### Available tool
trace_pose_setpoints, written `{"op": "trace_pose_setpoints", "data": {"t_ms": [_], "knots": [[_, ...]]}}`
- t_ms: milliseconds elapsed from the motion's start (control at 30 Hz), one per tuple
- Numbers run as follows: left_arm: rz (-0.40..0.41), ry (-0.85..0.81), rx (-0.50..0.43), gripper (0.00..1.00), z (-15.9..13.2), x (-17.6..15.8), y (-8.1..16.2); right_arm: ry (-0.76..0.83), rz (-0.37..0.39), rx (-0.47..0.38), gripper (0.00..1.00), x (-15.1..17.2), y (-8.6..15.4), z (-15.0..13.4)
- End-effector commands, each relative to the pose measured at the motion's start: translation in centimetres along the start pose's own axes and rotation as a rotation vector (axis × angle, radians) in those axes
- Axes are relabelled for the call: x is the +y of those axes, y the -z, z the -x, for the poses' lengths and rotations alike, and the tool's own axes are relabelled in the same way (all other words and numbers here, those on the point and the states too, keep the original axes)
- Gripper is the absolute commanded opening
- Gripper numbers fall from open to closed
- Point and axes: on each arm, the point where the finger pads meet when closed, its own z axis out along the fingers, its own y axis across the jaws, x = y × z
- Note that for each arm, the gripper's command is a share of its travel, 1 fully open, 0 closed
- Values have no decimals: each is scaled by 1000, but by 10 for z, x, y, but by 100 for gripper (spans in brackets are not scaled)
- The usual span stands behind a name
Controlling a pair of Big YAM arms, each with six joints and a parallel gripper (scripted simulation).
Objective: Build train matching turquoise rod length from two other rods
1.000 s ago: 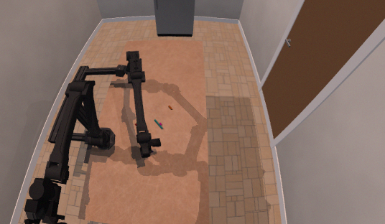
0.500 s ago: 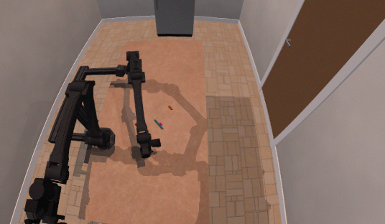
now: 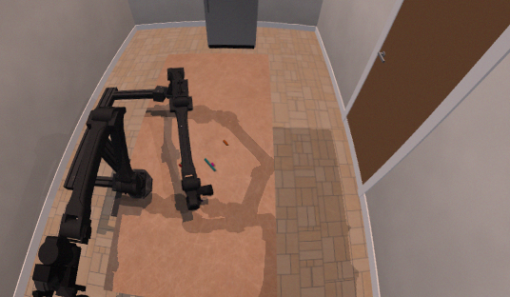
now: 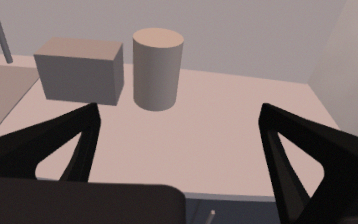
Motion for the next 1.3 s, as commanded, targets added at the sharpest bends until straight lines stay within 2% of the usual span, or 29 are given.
{"op": "trace_pose_setpoints", "data": {"t_ms": [0, 1167, 1200, 1267], "knots": [[-52, 6, -4, 23, 10, -22, 14, 12, -10, -74, 100, -6, 8, 49], [-52, 6, -4, 23, 10, -22, 14, 12, -10, -74, 100, -6, 8, 49], [-52, 6, -4, 4, 10, -22, 14, 12, -10, -74, 100, -6, 8, 49], [-52, 6, -4, 4, 10, -22, 14, 12, -10, -74, 100, -6, 8, 49]]}}
